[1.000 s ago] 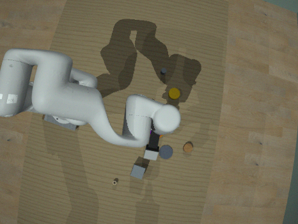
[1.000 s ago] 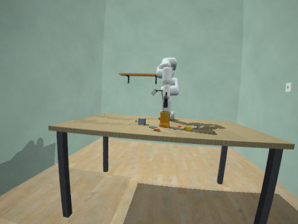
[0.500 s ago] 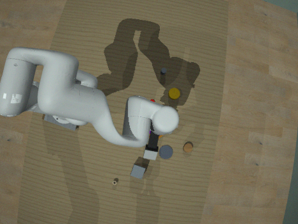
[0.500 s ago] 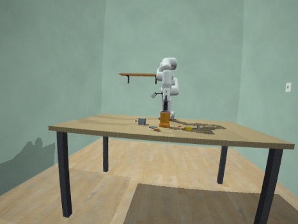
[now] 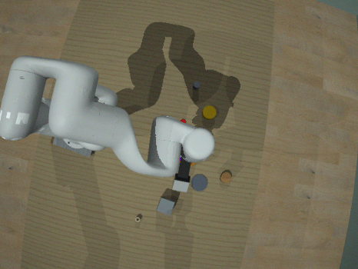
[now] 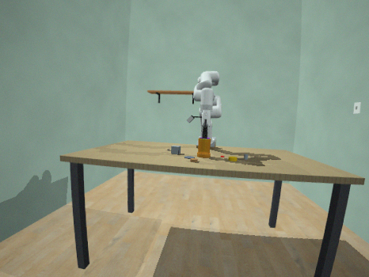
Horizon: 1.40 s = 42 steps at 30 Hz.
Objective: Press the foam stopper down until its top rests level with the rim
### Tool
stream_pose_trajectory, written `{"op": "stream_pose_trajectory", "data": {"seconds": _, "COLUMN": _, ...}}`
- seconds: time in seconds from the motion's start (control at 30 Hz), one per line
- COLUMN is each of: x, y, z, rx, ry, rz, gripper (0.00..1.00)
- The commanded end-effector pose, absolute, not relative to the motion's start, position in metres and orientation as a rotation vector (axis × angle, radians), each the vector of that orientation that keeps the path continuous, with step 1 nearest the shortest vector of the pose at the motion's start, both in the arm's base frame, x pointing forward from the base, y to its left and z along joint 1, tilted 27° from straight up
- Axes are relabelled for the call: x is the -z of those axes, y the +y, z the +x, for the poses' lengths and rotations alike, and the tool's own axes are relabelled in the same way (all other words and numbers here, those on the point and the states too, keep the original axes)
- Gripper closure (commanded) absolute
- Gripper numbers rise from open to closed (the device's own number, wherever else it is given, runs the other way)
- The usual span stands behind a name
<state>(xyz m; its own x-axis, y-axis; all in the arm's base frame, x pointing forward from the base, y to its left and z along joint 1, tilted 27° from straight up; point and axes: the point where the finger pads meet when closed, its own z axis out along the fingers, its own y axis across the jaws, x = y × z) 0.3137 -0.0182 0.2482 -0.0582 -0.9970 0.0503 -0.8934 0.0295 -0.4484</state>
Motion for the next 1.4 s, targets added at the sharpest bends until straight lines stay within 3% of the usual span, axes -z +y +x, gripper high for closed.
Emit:
{"op": "stream_pose_trajectory", "data": {"seconds": 0.0, "x": -0.248, "y": -0.018, "z": 0.315, "rx": 0.536, "ry": 2.030, "rz": -1.938, "gripper": 1.00}}
{"op": "stream_pose_trajectory", "data": {"seconds": 1.37, "x": -0.236, "y": -0.019, "z": 0.321, "rx": 0.536, "ry": 2.030, "rz": -1.938, "gripper": 1.00}}
